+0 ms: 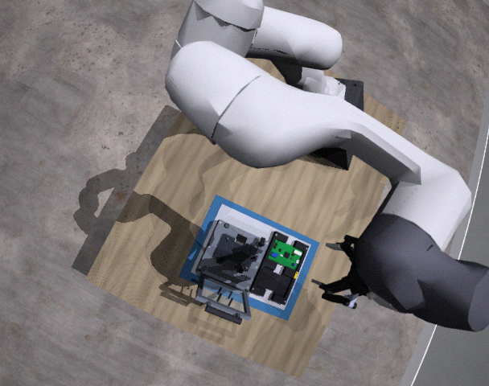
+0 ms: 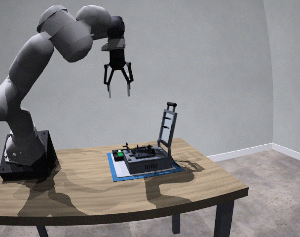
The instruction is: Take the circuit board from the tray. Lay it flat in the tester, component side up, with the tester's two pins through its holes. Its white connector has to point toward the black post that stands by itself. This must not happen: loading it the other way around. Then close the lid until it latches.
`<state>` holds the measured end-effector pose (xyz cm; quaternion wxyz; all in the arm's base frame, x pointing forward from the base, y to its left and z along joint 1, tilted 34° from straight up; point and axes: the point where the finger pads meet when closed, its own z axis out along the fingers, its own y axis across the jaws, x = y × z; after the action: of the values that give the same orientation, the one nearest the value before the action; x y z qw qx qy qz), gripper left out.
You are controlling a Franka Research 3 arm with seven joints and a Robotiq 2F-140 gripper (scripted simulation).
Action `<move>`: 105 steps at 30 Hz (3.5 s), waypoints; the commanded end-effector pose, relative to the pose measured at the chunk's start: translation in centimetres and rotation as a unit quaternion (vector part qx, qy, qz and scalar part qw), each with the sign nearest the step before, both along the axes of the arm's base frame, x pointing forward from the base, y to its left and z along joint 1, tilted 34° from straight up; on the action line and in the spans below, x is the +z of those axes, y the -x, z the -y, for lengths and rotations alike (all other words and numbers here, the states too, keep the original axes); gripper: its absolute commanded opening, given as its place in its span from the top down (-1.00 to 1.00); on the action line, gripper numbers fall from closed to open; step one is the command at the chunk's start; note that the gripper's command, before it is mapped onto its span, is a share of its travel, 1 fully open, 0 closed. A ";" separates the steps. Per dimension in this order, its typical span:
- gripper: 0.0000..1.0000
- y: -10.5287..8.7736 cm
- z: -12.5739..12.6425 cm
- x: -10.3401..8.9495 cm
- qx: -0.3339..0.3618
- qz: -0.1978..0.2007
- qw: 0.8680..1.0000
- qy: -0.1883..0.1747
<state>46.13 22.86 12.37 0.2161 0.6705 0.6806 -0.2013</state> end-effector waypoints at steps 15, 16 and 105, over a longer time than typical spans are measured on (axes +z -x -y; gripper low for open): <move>-0.16 -0.1 1.2 -1.7 0.001 0.000 1.000 0.000; -0.16 -0.1 1.4 -1.9 0.001 0.000 1.000 0.000; -0.16 -0.7 13.5 -19.6 0.001 0.000 1.000 0.000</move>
<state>46.85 9.39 -7.11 0.2170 0.6686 0.6819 -0.2023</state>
